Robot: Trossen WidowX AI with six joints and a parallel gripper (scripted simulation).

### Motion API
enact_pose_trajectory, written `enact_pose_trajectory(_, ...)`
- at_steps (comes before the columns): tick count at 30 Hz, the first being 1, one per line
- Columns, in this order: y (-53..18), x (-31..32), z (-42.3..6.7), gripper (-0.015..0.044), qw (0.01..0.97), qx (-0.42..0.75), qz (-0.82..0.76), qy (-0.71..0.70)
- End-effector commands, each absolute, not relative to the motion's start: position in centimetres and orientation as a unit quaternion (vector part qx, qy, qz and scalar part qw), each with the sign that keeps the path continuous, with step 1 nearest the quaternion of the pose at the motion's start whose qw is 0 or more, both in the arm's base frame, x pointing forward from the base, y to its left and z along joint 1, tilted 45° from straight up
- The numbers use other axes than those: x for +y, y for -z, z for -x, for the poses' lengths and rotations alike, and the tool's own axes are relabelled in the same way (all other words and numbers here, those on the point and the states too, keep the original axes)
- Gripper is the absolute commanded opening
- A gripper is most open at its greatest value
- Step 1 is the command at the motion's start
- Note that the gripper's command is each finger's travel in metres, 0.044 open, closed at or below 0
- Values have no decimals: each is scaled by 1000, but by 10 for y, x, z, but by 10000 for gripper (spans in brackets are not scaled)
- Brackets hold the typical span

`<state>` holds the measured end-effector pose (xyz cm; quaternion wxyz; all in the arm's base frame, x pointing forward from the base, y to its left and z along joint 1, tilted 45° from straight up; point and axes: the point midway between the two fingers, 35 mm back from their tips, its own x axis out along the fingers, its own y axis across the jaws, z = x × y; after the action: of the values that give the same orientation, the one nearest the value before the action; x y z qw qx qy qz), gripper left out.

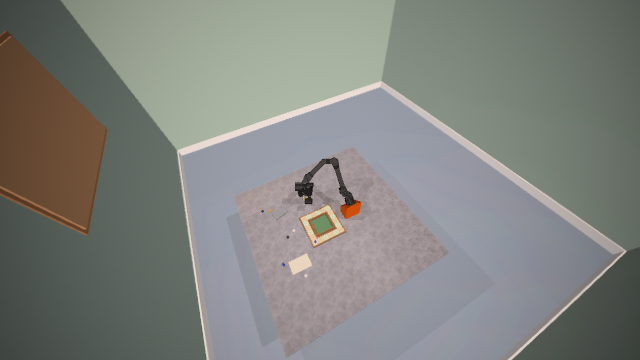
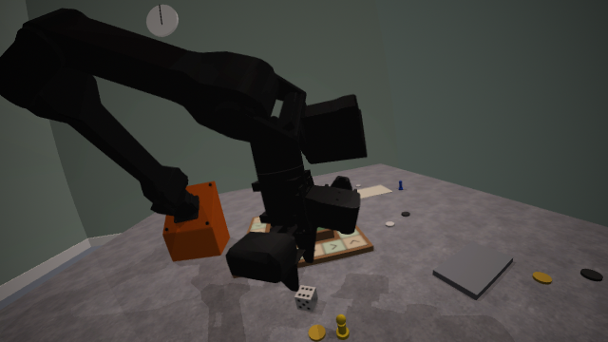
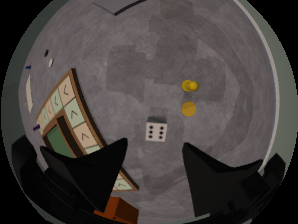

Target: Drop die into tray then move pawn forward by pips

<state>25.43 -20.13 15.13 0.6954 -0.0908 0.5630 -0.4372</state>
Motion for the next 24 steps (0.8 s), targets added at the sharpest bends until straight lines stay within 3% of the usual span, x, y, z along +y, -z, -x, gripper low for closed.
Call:
enact_pose_trajectory(1, -141, -211, -252, 275, 691, 567, 90, 439)
enact_pose_trajectory(24, -119, -233, -251, 275, 691, 567, 91, 440)
